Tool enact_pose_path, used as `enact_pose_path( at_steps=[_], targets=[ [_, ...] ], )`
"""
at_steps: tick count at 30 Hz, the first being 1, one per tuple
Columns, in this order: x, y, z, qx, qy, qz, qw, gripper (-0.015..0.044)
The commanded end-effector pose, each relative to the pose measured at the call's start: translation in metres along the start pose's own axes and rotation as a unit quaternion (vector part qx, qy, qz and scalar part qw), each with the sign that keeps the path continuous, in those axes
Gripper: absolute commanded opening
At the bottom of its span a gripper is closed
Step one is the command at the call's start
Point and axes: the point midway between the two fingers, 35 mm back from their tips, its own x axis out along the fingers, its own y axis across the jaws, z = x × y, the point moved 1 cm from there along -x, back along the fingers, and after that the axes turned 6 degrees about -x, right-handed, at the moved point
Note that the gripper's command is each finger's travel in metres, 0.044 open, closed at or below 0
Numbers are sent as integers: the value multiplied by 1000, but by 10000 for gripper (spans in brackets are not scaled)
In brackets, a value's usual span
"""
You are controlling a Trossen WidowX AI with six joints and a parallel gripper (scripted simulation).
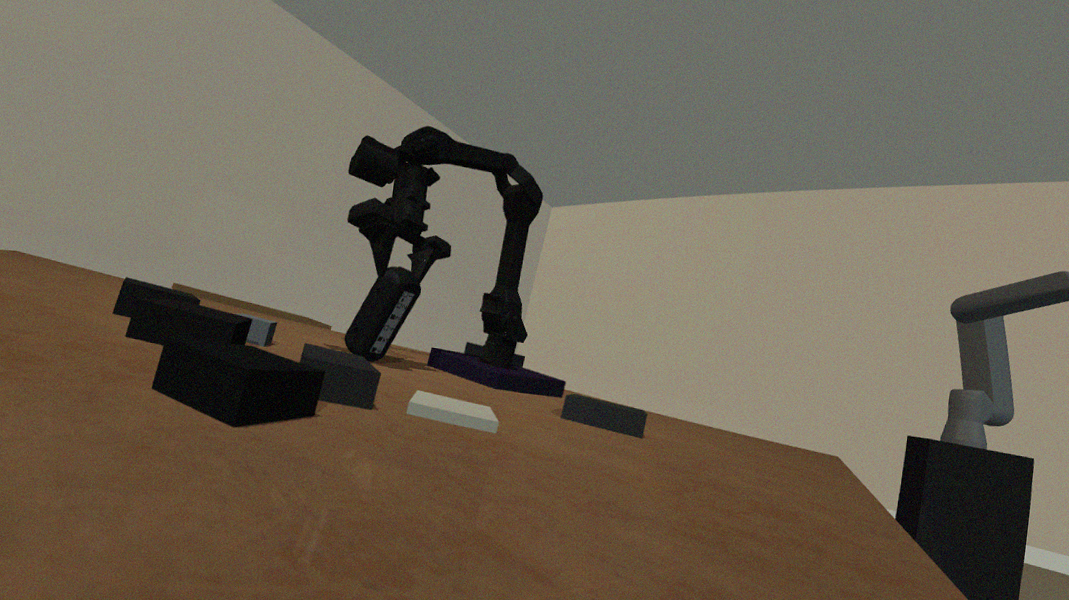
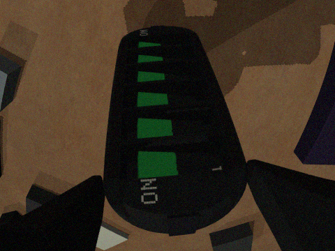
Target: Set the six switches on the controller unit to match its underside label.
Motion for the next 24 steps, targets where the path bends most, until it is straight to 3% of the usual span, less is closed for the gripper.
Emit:
enact_pose_path(
  at_steps=[1, 24],
  targets=[
    [-1, 0, 7, 1, 0, -1, 1000, 336],
    [-7, -2, 23, 1, -17, -3, 1000, 338]
  ],
)
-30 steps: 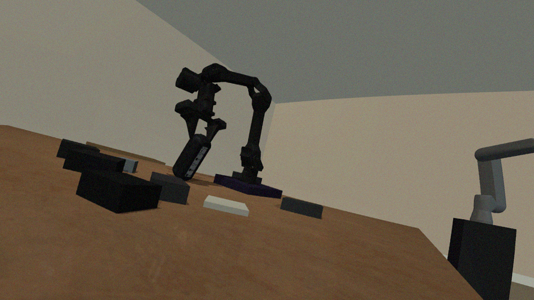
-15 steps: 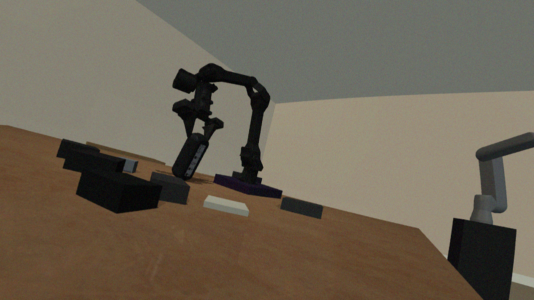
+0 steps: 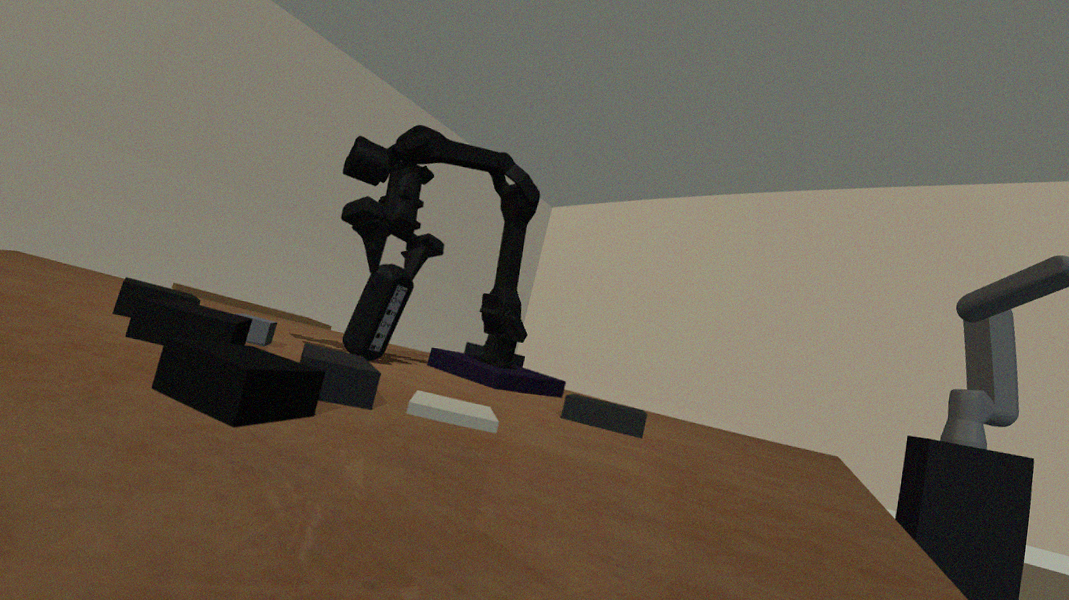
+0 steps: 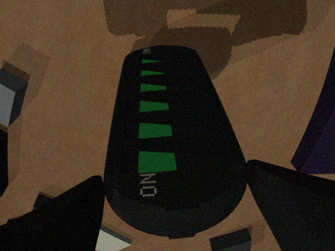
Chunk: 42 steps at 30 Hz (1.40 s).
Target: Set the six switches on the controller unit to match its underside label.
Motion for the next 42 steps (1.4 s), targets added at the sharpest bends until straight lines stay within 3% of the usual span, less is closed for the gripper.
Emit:
enact_pose_path(
  at_steps=[1, 42],
  targets=[
    [-1, -1, 7, 0, -12, -3, 1000, 338],
    [-7, -4, 36, 0, -60, -8, 998, 338]
  ],
)
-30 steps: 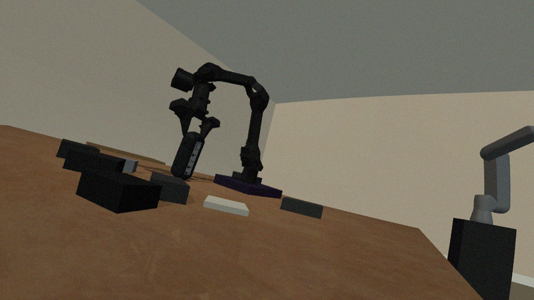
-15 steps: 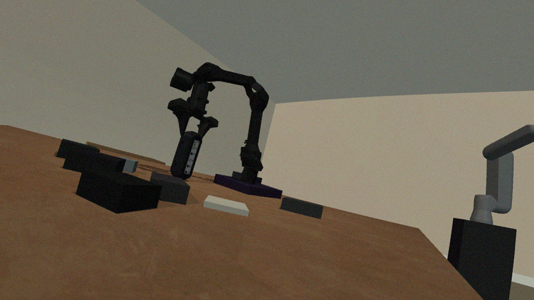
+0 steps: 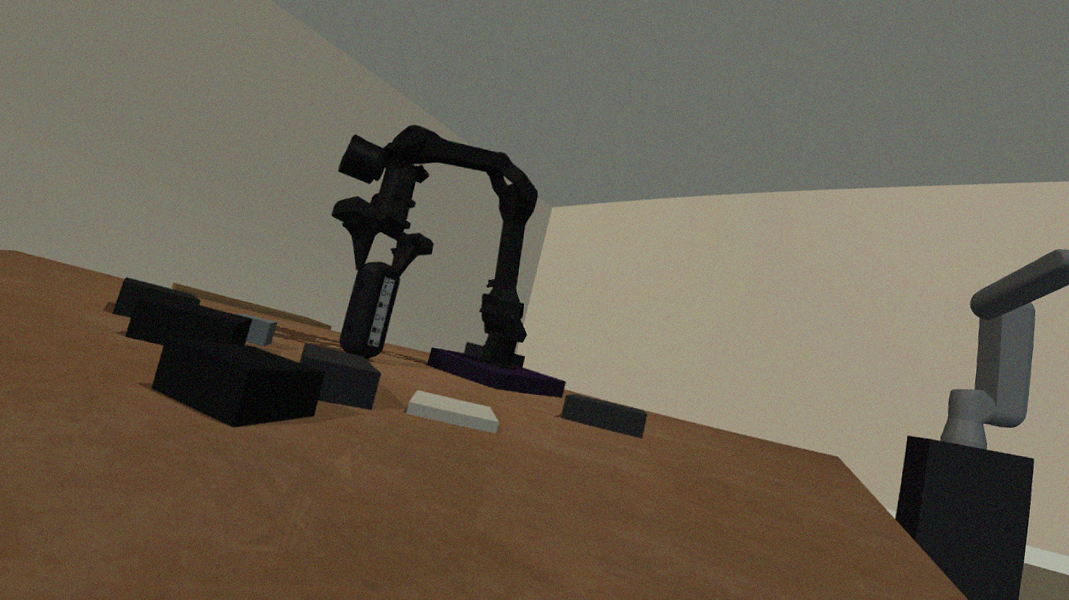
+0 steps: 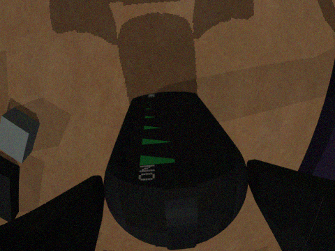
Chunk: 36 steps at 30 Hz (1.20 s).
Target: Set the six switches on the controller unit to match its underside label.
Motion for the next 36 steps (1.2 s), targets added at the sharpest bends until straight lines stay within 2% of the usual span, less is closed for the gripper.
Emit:
enact_pose_path(
  at_steps=[1, 36],
  targets=[
    [2, 0, 6, -1, -10, -4, 1000, 338],
    [4, -3, 31, -1, -52, -8, 999, 338]
  ],
)
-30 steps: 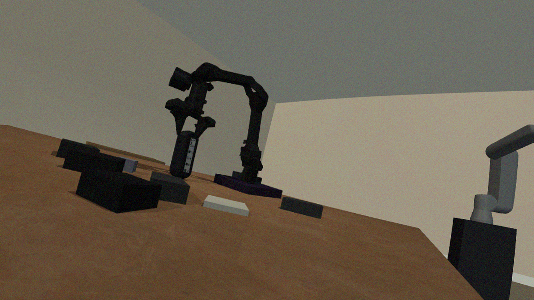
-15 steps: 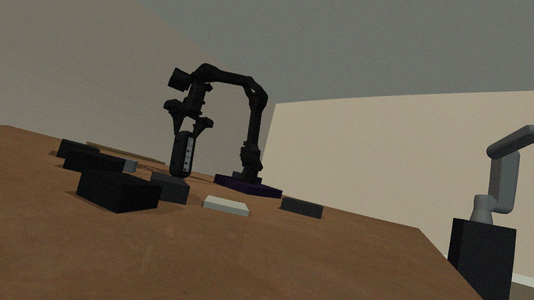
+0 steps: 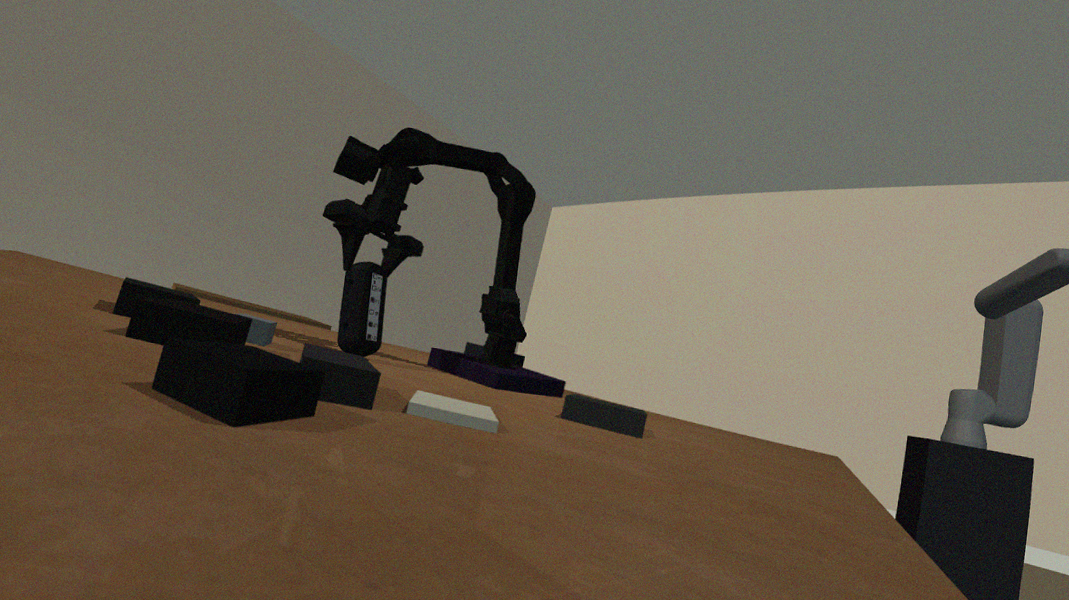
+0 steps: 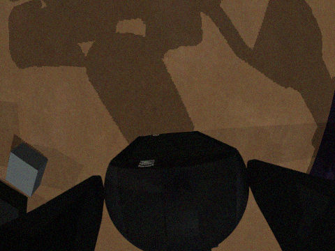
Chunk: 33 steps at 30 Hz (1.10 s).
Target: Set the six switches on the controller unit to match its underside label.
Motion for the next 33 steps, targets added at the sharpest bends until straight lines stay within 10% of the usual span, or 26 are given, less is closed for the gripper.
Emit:
enact_pose_path(
  at_steps=[1, 33],
  targets=[
    [4, 0, 4, -2, -5, -4, 1000, 338],
    [12, -3, 27, -2, -22, -6, 1000, 338]
  ],
)
